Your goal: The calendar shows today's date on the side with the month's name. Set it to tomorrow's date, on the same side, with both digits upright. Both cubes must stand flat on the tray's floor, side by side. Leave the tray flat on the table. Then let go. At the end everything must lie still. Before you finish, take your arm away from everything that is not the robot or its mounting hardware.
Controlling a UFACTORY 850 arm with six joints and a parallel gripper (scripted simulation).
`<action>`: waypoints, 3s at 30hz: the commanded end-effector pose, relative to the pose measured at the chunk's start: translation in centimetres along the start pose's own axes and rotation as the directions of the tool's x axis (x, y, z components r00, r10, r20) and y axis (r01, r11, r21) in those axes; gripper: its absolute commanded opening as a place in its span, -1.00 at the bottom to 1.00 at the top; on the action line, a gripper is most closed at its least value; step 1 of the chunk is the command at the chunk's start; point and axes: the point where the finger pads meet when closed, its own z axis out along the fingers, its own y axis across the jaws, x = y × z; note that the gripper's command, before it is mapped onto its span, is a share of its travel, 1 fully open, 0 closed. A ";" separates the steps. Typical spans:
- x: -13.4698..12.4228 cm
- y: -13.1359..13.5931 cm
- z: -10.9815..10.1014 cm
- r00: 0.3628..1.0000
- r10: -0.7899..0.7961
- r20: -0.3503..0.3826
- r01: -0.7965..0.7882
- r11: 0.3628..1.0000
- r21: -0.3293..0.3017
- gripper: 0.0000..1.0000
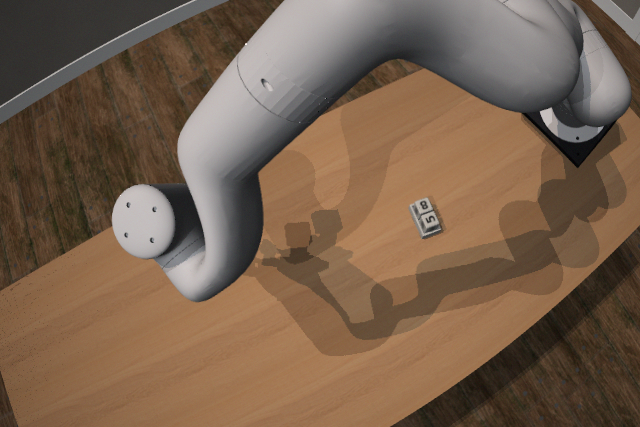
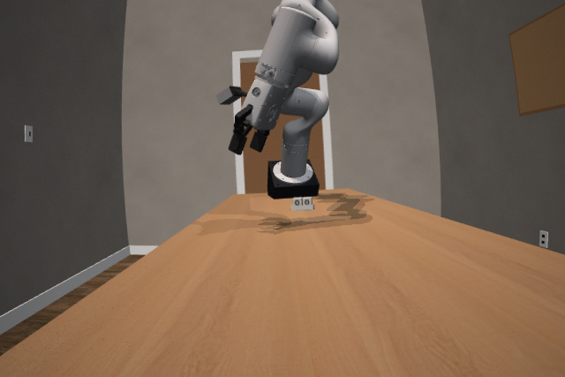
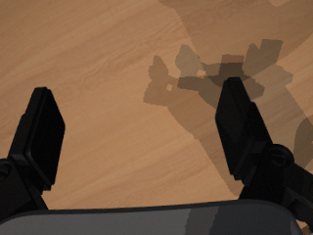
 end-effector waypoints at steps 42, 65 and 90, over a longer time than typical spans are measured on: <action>-5.8 19.2 1.1 0.782 0.533 0.324 -0.464 0.844 -0.267 1.00; -3.7 34.2 5.4 0.337 0.910 0.244 -0.798 0.413 -0.439 1.00; -1.6 39.3 7.9 0.169 0.969 0.179 -0.865 0.233 -0.445 1.00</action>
